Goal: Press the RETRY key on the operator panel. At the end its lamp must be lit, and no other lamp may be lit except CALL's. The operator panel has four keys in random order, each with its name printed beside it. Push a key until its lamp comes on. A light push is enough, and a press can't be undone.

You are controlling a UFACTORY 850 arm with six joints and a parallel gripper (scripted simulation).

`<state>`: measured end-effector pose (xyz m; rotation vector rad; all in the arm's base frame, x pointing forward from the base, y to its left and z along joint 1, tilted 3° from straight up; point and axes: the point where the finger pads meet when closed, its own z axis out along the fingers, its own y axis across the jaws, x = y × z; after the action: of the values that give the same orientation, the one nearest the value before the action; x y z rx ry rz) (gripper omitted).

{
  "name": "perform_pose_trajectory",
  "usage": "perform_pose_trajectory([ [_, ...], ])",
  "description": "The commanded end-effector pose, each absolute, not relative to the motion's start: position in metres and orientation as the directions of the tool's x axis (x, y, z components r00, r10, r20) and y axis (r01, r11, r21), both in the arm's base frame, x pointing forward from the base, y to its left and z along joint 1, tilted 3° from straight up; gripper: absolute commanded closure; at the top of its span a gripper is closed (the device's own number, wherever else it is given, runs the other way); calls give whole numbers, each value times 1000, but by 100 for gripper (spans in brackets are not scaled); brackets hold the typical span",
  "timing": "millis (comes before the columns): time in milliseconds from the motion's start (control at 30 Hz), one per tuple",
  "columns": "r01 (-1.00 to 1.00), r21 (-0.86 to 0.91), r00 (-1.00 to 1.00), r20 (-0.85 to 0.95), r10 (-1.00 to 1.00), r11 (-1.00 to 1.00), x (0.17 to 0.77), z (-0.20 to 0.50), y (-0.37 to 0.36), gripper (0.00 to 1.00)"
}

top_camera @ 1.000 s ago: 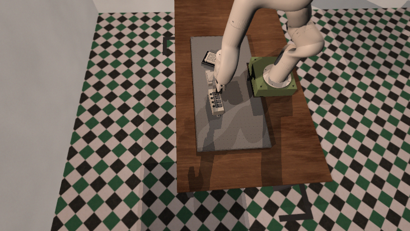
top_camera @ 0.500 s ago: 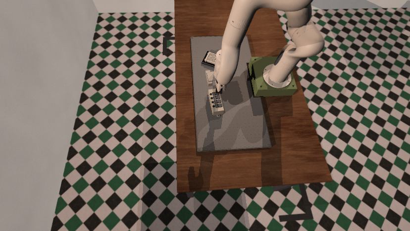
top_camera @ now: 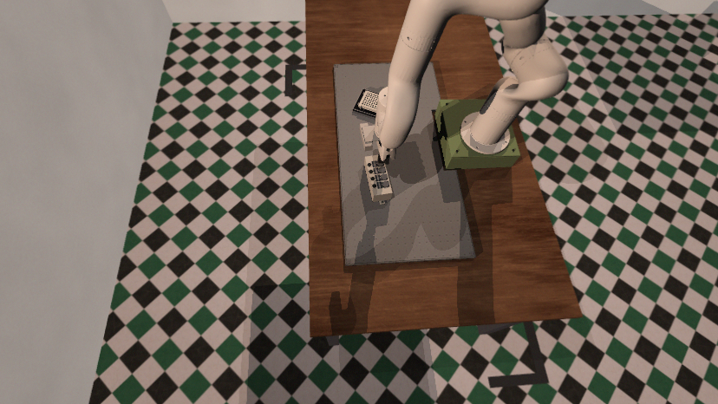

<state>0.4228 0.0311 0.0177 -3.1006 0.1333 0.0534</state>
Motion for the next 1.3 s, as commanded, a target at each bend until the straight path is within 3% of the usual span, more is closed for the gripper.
perform_pose_trajectory([
  [0,-86,-37,996,-34,-85,-996,425,24,44,100],
  [533,-86,-37,996,-34,-85,-996,428,51,107,100],
  [1267,-86,-37,996,-34,-85,-996,428,39,107,100],
])
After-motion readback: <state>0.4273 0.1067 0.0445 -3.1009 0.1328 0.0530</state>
